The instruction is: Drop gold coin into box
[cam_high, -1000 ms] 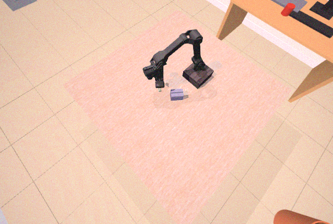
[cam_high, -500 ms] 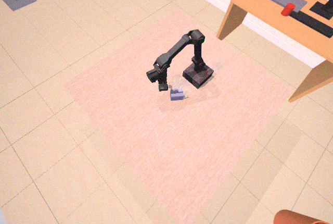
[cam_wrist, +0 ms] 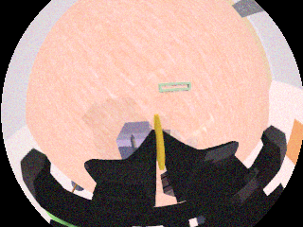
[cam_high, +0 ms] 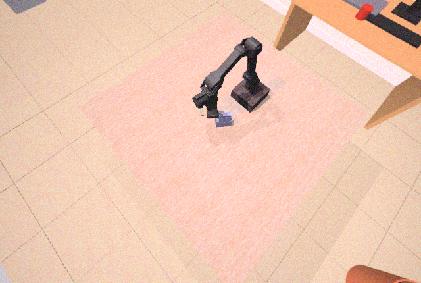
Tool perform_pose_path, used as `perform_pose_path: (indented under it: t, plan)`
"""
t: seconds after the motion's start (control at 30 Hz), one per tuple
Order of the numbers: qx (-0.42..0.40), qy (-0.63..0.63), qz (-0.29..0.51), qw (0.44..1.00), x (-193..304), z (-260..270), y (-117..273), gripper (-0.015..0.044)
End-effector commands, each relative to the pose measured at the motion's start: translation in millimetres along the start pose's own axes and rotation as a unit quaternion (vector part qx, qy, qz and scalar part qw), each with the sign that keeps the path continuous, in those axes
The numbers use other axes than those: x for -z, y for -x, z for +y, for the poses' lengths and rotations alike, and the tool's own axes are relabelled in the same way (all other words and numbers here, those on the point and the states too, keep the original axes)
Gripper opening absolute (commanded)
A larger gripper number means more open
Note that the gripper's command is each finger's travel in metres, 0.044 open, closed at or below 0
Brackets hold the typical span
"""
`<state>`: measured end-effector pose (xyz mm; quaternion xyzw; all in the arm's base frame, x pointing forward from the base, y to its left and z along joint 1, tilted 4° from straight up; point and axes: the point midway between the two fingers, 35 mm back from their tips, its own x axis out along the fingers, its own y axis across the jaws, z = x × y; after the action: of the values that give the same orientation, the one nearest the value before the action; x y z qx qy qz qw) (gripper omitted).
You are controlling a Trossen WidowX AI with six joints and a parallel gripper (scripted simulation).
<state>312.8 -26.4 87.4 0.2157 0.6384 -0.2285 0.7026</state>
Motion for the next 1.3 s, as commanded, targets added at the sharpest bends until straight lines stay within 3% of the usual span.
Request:
perform_pose_path:
  t: [0.0,0.97,1.27]
  plan:
    - [0.002,-0.002,0.001,1.0,9,4,-1,0.0]
    - [0.0,-0.004,0.004,1.0,74,38,-2,0.0]
    - [-0.002,-0.001,0.004,1.0,72,39,-1,0.0]
